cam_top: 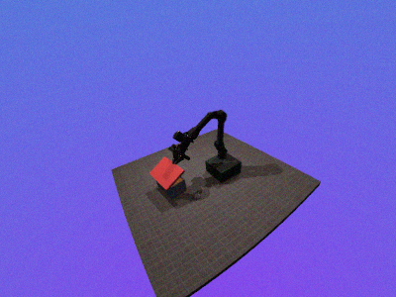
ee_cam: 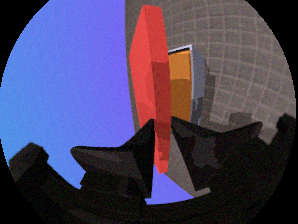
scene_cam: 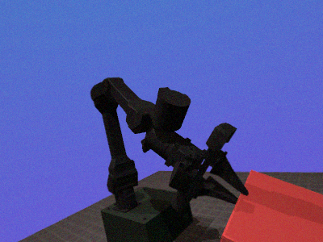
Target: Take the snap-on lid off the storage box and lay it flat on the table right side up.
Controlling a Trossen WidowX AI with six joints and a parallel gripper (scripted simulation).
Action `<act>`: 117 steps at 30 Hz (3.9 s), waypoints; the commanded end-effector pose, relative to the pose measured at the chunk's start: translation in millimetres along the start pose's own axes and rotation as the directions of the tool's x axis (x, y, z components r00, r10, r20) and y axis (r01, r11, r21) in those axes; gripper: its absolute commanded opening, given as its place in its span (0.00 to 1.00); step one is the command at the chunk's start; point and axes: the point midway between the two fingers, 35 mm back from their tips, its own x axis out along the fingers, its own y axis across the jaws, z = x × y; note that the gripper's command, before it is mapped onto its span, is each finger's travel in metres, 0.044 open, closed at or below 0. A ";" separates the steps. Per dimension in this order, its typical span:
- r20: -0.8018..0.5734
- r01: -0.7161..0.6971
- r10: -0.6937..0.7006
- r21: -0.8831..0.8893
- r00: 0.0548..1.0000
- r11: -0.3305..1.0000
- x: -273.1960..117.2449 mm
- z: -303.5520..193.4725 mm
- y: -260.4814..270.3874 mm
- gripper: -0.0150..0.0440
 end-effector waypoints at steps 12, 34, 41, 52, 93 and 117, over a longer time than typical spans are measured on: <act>0.009 -0.021 0.021 -0.005 1.000 1.000 -16.6 1.3 23.4 0.25; 0.009 -0.021 0.021 -0.005 1.000 1.000 -30.3 1.2 39.1 0.25; 0.008 -0.021 0.021 -0.004 1.000 1.000 -27.3 -8.7 31.5 0.25; 0.007 -0.021 0.021 -0.002 1.000 1.000 -27.8 -30.7 30.6 0.25; 0.002 -0.021 0.021 0.004 1.000 1.000 -30.5 -113.0 27.9 0.25; -0.001 -0.021 0.021 0.008 1.000 1.000 -32.3 -161.2 26.5 0.25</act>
